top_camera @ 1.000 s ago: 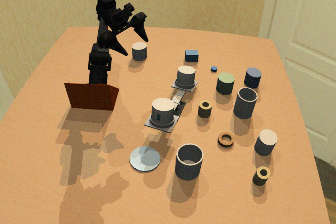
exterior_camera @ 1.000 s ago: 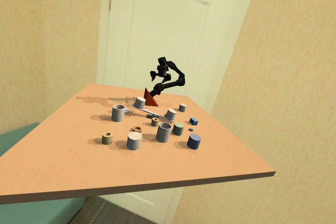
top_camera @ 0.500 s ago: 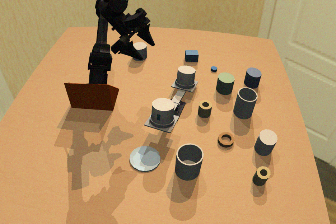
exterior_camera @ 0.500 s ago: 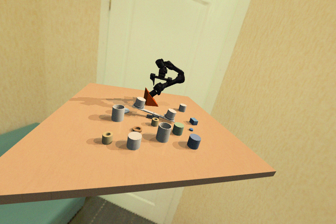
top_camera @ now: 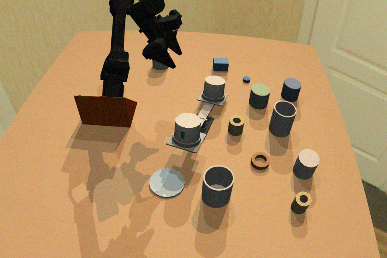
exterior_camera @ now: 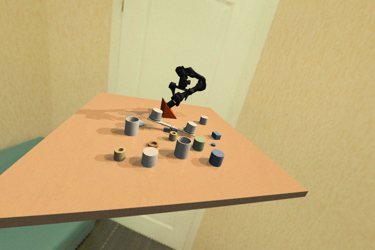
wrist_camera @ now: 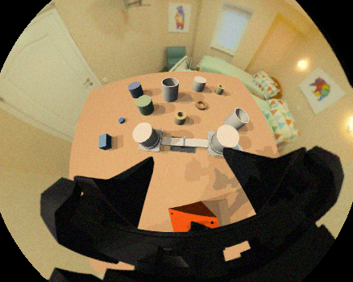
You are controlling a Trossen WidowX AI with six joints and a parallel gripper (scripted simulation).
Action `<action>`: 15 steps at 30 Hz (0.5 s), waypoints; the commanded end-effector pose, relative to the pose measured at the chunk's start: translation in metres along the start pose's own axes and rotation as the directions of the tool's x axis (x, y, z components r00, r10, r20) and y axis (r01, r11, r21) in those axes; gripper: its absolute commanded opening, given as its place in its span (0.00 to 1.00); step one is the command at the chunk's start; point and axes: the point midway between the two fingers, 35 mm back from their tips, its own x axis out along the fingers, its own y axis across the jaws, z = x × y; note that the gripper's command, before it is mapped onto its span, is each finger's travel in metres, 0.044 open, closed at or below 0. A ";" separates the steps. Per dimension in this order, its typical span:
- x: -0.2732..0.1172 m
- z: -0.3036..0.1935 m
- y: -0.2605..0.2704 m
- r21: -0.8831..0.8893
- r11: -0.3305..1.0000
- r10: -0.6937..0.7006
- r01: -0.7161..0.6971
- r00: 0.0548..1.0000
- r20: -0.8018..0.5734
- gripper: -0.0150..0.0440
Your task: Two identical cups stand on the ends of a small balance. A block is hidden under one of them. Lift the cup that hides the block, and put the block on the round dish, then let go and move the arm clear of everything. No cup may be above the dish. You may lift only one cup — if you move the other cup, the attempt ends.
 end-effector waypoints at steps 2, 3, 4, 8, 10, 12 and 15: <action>0.010 0.012 0.007 -0.147 0.988 0.028 -0.039 0.997 -0.072 1.00; 0.013 0.014 0.009 -0.174 0.984 0.034 -0.049 0.996 -0.084 1.00; 0.015 0.016 0.011 -0.201 0.978 0.040 -0.059 0.995 -0.096 1.00; 0.025 0.025 0.019 -0.309 0.945 0.065 -0.109 0.987 -0.150 1.00; 0.031 0.029 0.023 -0.362 0.922 0.077 -0.138 0.981 -0.177 1.00; 0.036 0.033 0.028 -0.413 0.895 0.088 -0.167 0.975 -0.205 1.00; 0.046 0.038 0.035 -0.484 0.848 0.102 -0.214 0.964 -0.247 1.00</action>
